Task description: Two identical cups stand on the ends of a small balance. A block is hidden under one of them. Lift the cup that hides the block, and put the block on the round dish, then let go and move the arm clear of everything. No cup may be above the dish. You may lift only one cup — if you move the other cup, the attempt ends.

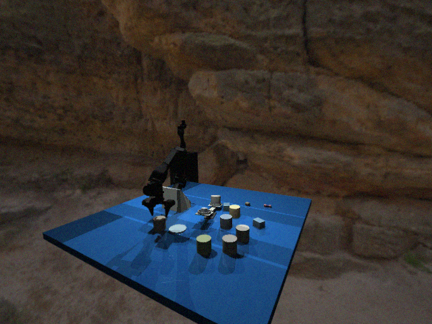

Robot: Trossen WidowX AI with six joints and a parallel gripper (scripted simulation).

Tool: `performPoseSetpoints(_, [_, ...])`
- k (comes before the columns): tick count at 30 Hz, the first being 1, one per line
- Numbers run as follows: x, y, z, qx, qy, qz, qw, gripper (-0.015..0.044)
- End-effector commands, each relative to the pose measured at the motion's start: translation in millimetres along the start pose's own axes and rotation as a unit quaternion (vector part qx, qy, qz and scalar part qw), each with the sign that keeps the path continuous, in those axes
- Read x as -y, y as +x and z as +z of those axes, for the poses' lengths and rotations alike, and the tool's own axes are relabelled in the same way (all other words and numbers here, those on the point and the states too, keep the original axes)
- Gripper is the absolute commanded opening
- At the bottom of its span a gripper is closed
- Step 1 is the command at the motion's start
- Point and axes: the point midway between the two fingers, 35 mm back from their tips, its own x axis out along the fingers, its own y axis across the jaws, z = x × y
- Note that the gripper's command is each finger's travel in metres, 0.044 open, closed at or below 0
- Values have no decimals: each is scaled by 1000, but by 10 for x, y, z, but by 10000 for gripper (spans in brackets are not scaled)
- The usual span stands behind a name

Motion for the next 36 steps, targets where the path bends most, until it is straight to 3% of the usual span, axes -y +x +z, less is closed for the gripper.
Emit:
performPoseSetpoints(1, [7, -50, -19, -5, -3, -4, 1000, 440])
performPoseSetpoints(8, [-192, -150, 40, 24, -61, -36, 997, 260])
performPoseSetpoints(22, [-597, -294, -43, 22, -274, -38, 961, 260])
performPoseSetpoints(36, [-1036, -411, -197, 16, -493, -36, 869, 260])
